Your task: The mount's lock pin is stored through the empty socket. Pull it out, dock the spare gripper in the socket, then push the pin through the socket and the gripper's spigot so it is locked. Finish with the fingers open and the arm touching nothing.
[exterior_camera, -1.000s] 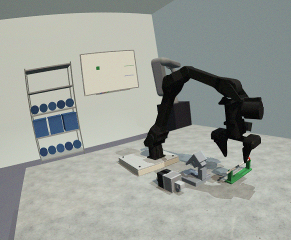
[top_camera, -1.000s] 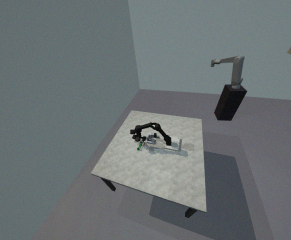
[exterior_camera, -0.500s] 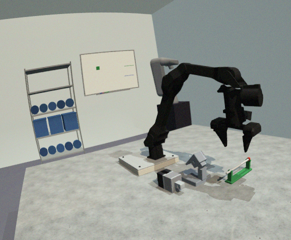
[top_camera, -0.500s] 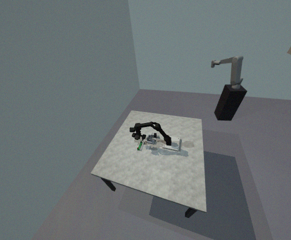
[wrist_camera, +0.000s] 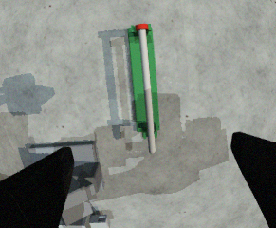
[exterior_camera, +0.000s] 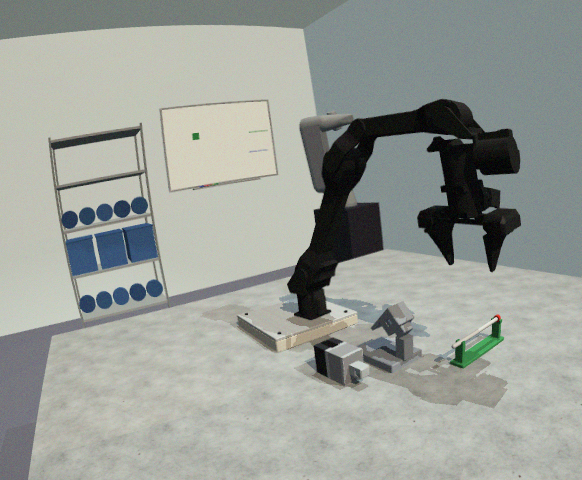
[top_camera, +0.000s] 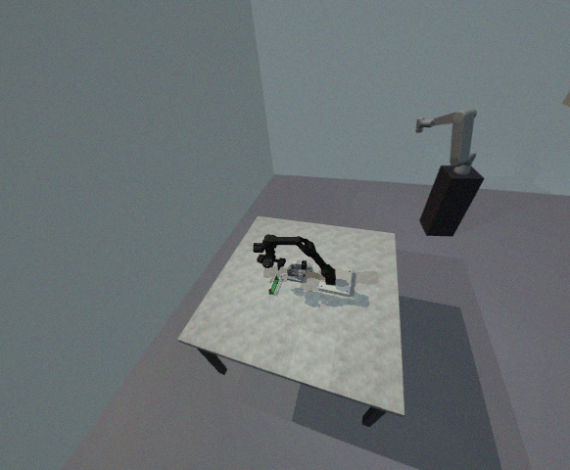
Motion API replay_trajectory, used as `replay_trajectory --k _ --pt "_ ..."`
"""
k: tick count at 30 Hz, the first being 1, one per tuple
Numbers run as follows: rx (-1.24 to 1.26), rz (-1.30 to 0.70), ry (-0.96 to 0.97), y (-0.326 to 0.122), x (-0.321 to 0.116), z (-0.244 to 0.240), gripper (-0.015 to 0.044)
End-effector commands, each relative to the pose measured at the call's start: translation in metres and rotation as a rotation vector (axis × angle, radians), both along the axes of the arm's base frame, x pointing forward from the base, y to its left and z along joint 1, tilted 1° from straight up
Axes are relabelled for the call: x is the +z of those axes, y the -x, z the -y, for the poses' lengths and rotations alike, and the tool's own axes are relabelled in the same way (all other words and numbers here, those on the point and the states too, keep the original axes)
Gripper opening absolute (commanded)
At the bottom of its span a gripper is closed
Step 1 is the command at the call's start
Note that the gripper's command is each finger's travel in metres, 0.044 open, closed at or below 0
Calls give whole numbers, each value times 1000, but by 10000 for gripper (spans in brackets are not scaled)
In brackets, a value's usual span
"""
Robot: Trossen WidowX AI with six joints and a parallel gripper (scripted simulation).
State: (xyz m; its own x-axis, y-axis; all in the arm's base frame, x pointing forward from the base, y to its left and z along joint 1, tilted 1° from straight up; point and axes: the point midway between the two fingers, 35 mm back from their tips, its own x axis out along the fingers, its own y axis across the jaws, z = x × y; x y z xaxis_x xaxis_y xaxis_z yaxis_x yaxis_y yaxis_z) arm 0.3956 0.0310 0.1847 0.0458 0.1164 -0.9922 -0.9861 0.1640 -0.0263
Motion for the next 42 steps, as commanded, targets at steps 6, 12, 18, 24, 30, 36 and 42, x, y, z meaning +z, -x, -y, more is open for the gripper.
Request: replay_trajectory --k 6,12,18,24,30,36,42 --pt "-411 71 -70 31 4 69 440" --pt "-788 155 -142 74 1 120 440" --pt "-1153 248 -223 124 -13 155 440" --pt "-1461 339 -301 171 -34 173 440" --pt "-1470 342 -304 171 -34 171 440" --pt "-1470 342 -304 170 -52 173 440" --pt "-1471 342 -304 169 -85 173 440"
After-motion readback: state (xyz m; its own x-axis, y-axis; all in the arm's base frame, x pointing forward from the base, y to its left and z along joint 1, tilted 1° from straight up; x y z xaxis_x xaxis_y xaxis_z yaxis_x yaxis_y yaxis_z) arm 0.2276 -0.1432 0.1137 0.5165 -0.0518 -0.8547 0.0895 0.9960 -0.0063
